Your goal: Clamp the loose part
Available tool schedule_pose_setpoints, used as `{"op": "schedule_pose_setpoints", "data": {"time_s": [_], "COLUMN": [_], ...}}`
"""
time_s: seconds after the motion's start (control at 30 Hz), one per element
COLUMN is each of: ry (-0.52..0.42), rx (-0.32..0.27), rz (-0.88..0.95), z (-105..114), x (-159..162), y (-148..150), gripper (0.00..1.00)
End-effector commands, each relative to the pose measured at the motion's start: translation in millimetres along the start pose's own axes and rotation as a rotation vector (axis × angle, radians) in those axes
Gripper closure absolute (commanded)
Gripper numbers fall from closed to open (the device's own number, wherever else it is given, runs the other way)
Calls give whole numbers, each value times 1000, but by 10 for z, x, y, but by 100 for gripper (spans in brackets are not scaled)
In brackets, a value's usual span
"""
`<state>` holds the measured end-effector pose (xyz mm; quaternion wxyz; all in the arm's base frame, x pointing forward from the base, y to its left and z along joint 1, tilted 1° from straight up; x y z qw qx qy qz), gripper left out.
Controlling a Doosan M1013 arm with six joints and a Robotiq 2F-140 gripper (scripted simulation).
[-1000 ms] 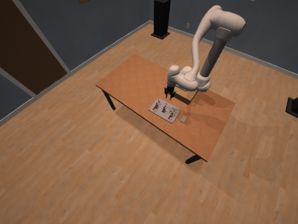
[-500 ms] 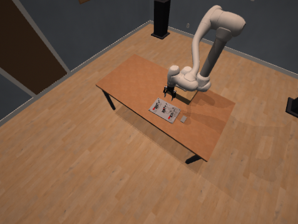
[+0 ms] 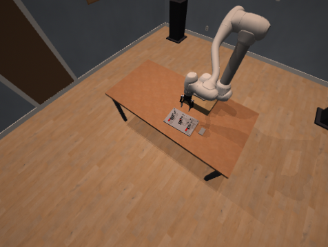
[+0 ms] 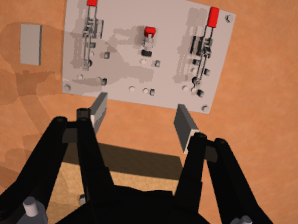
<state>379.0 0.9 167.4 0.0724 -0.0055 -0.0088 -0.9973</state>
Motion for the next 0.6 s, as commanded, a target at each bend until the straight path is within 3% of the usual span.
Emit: {"op": "schedule_pose_setpoints", "data": {"time_s": [0.0, 0.57], "ry": [0, 5], "rx": [0, -2], "rz": [0, 3], "z": [0, -8], "x": [0, 2], "y": [0, 1], "gripper": [38, 38]}}
Point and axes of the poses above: the point where the finger pads meet when closed, its own z axis back along the fingers, its own y axis across the jaws, x = y × z, the point moved 5 cm from there along z, back along the fingers, and after that the axes turned 5 degrees about z, right-handed, at the moved point
